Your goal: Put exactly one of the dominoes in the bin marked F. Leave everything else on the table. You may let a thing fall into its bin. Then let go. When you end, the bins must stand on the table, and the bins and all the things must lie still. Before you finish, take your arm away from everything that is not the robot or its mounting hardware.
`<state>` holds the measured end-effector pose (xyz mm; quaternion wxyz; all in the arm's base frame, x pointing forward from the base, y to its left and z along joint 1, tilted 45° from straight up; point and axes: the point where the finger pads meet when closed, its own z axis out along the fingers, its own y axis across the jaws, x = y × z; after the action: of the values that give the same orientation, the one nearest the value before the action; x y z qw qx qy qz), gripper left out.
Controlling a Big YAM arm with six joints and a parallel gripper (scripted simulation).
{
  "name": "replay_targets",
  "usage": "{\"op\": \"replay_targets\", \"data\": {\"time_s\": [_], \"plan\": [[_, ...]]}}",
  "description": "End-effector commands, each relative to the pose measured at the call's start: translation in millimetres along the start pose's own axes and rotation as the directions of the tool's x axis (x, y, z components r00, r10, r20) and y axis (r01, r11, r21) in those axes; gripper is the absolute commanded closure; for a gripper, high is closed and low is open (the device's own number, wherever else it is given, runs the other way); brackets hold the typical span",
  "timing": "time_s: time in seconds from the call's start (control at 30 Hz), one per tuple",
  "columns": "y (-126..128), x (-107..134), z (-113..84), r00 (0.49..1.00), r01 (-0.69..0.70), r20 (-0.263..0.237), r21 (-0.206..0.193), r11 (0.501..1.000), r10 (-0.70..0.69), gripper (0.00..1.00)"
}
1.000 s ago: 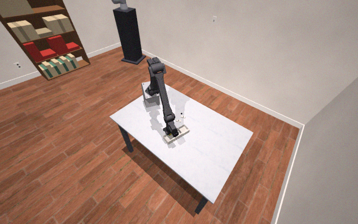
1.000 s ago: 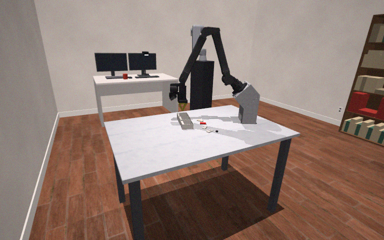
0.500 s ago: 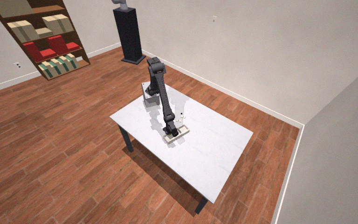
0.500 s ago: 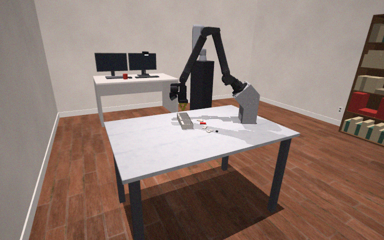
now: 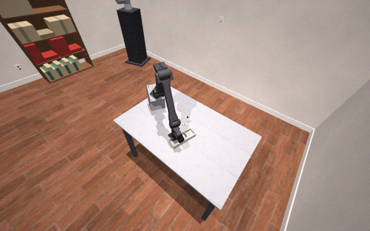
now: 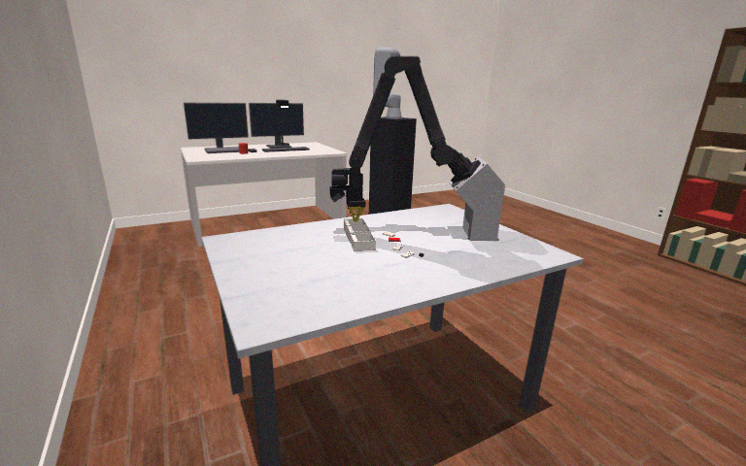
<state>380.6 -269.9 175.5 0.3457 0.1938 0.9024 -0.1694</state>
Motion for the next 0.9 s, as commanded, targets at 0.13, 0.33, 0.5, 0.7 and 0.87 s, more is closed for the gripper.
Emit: {"op": "replay_targets", "data": {"time_s": [0.13,0.33,0.5,0.7,0.87], "plan": [[-8,-17,12.4,0.999,0.002,0.034,0.012,1.000,-0.003,0.91],[-9,-16,29.2,0.999,0.001,0.032,0.012,1.000,-0.002,0.91],[-7,-17,29.2,1.000,0.003,0.031,0.010,1.000,-0.003,0.91],[-9,-21,21.9,0.999,0.001,0.042,0.013,1.000,-0.002,0.91],[-10,-21,21.7,0.999,0.001,0.037,0.013,1.000,-0.001,0.91]]}}
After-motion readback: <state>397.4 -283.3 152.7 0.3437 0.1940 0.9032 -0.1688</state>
